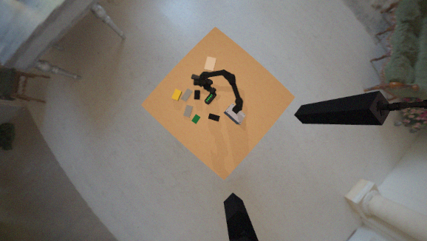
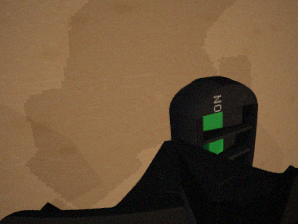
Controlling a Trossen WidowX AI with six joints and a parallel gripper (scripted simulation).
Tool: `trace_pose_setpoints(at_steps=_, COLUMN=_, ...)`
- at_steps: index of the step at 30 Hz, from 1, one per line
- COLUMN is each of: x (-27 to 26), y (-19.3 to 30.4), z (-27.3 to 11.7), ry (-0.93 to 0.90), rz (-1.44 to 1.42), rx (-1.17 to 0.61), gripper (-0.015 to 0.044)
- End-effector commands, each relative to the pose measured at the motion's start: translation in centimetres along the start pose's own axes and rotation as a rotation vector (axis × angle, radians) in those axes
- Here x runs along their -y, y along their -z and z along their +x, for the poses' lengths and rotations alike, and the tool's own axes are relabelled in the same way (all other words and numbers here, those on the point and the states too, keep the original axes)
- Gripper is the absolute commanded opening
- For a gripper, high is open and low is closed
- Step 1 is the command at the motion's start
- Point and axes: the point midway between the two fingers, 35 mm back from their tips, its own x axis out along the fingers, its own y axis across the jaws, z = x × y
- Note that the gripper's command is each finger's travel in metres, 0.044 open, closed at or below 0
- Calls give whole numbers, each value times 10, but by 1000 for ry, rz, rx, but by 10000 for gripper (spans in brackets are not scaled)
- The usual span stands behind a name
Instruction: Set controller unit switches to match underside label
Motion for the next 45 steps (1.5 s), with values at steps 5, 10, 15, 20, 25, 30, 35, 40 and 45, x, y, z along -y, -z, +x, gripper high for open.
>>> trace_pose_setpoints(at_steps=5, x=1, y=0, z=0, ry=0, rz=0, rx=0, gripper=0)
trace_pose_setpoints(at_steps=10, x=1, y=0, z=0, ry=1, rz=-1, rx=1, gripper=0)
trace_pose_setpoints(at_steps=15, x=9, y=21, z=-5, ry=-42, rz=7, rx=32, gripper=105)
trace_pose_setpoints(at_steps=20, x=30, y=62, z=-13, ry=-138, rz=24, rx=90, gripper=236)
trace_pose_setpoints(at_steps=25, x=55, y=98, z=-16, ry=-245, rz=44, rx=137, gripper=367)
trace_pose_setpoints(at_steps=30, x=68, y=113, z=-16, ry=-300, rz=54, rx=155, gripper=440)
trace_pose_setpoints(at_steps=35, x=67, y=113, z=-14, ry=-300, rz=54, rx=155, gripper=440)
trace_pose_setpoints(at_steps=40, x=64, y=113, z=-6, ry=-300, rz=54, rx=155, gripper=440)
trace_pose_setpoints(at_steps=45, x=61, y=114, z=2, ry=-299, rz=54, rx=155, gripper=440)
